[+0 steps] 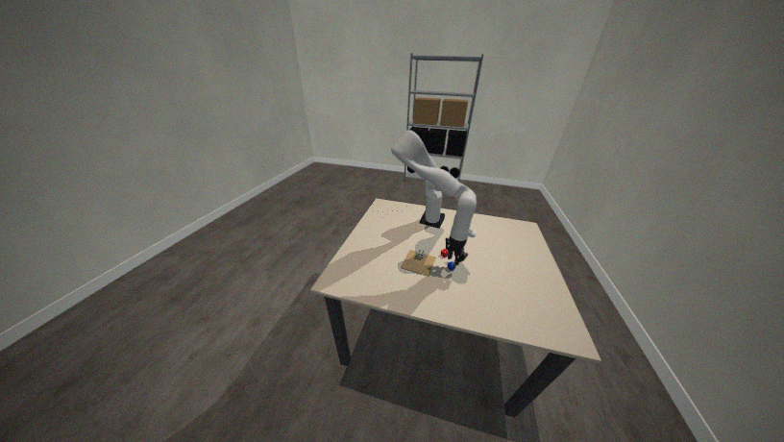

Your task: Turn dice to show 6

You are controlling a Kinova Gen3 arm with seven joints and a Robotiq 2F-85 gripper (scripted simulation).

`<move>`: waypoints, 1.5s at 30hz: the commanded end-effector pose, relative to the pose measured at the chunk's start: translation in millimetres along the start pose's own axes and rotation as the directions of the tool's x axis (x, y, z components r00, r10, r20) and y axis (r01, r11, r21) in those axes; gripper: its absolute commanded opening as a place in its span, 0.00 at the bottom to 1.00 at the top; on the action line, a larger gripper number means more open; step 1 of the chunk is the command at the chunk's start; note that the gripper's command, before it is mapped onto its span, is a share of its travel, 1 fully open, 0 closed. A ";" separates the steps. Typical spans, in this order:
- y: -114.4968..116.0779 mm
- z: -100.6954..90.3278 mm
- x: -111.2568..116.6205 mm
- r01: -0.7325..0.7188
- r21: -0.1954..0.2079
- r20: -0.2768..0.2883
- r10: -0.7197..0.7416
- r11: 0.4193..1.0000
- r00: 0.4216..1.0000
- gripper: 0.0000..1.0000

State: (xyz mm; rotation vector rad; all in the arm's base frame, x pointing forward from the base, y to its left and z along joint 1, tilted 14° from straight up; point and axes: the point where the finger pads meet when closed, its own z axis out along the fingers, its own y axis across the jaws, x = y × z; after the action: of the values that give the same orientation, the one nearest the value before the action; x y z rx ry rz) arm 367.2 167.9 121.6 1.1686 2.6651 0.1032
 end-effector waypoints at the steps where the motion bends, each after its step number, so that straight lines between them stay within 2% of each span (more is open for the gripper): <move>1: -0.2 1.0 2.2 0.001 -0.002 -0.003 -0.001 1.000 1.000 0.46; 45: -0.2 5.6 2.2 0.001 -0.002 -0.003 -0.001 1.000 1.000 0.46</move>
State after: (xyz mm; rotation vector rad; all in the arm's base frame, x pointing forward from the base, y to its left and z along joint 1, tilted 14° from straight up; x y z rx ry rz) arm 368.5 167.5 118.9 1.1682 2.6622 0.1029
